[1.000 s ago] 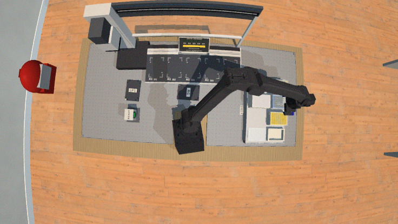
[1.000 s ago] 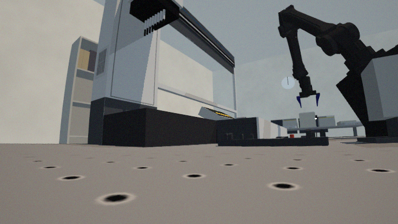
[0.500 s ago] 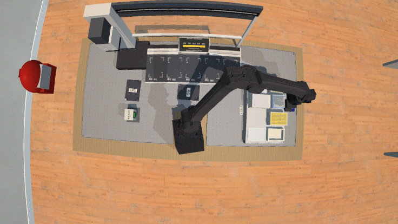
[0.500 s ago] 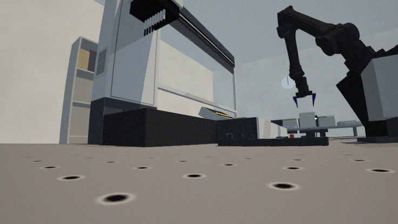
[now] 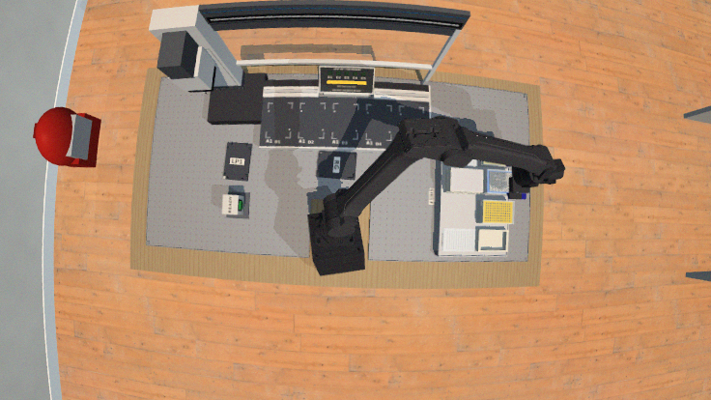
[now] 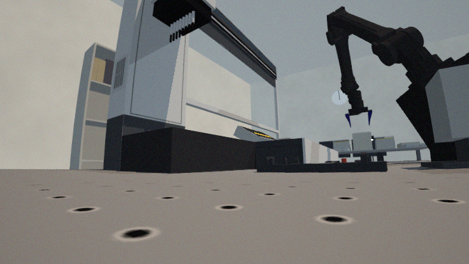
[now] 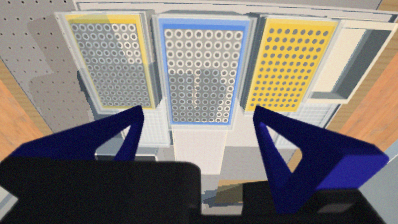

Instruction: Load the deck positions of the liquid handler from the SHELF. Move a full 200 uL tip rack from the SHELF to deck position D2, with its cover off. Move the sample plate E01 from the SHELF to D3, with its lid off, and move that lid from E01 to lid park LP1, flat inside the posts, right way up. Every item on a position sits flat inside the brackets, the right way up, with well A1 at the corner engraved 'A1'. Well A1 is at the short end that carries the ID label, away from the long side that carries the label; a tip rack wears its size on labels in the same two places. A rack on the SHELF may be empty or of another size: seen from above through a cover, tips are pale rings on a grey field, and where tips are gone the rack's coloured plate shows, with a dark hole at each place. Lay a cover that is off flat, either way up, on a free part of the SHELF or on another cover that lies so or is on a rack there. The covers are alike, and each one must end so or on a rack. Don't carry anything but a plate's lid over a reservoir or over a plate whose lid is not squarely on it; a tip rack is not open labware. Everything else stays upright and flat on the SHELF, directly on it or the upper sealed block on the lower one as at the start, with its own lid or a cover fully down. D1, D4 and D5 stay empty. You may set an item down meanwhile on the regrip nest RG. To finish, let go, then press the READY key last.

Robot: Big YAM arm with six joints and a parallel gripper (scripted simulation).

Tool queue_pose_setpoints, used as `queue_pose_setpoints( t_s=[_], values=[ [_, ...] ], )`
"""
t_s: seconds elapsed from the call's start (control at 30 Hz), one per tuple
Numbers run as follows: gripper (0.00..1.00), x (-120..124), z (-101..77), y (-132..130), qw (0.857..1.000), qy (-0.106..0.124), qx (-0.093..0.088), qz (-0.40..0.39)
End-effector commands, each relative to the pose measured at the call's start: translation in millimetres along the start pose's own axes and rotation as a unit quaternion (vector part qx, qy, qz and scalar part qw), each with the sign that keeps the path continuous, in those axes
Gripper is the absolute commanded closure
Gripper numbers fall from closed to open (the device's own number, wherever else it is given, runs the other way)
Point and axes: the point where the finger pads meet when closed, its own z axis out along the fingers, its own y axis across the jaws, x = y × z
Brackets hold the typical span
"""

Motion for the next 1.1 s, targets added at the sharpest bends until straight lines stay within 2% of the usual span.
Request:
queue_pose_setpoints(
  t_s=[0.0,0.33,0.37,0.4,0.53,0.6,0.87,1.0,1.07],
  values=[
    [0.00,-16,-25.0,3,1.000,-0.027,-0.005,0.002],
    [0.00,-16,-25.0,3,1.000,-0.027,-0.005,0.002],
    [0.00,-23,-43.7,13,0.999,-0.041,-0.008,0.005],
    [0.00,-19,-39.2,33,0.999,-0.037,-0.008,-0.007],
    [0.00,-18,-38.1,53,0.999,-0.036,-0.008,-0.007],
    [0.00,-18,-38.1,53,0.999,-0.036,-0.008,-0.007],
    [0.00,-17,-18.9,84,1.000,-0.021,-0.005,0.001],
    [0.00,-17,-25.5,108,1.000,-0.026,-0.007,-0.002],
    [0.00,-16,-23.2,117,1.000,-0.024,-0.007,-0.001]
  ],
)
